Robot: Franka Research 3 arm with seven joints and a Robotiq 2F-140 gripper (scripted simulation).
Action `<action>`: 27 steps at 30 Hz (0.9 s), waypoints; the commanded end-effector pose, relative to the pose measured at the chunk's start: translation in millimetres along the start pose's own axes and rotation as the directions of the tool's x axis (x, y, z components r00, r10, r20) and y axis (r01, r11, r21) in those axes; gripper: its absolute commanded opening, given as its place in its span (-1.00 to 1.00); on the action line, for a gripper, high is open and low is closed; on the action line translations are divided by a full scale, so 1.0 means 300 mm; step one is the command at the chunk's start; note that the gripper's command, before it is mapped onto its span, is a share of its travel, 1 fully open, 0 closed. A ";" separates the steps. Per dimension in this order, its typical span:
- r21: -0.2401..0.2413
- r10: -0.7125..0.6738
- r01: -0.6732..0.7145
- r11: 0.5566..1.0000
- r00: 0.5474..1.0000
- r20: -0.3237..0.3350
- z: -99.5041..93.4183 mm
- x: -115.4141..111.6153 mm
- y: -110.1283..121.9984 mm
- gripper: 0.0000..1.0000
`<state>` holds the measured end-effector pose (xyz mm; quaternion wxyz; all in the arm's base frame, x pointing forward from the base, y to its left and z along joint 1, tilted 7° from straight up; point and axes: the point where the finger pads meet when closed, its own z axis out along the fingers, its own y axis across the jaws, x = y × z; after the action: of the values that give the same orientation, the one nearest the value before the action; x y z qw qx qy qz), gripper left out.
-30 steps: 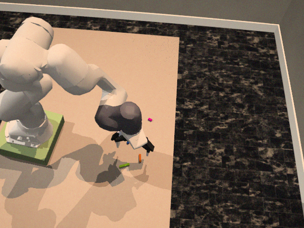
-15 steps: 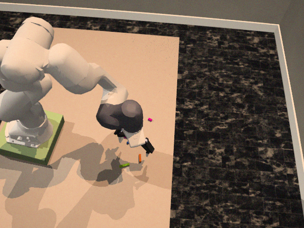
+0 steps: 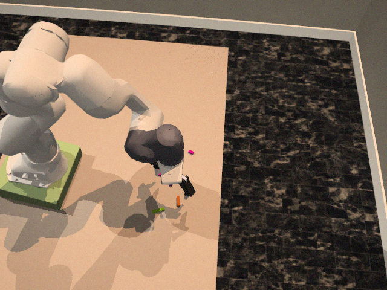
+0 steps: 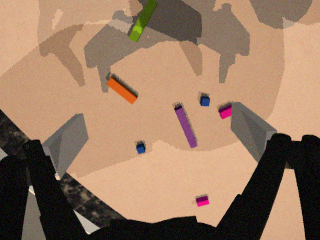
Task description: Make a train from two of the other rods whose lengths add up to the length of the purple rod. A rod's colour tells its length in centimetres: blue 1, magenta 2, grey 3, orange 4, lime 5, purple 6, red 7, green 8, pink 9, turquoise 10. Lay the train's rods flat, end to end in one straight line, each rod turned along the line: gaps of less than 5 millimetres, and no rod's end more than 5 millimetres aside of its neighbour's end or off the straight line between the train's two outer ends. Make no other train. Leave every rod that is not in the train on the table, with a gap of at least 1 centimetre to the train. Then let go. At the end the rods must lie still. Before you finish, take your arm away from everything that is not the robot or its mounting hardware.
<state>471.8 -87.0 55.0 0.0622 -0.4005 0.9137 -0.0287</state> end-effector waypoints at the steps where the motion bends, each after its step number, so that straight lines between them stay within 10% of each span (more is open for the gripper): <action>1: 0.013 0.164 -0.164 0.986 0.986 -0.029 0.001 -0.010 0.002 1.00; 27: 0.021 0.502 -0.501 0.865 0.865 -0.023 0.002 -0.072 0.018 1.00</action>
<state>481.5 -68.9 56.0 0.0655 -0.2233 0.9724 -0.0160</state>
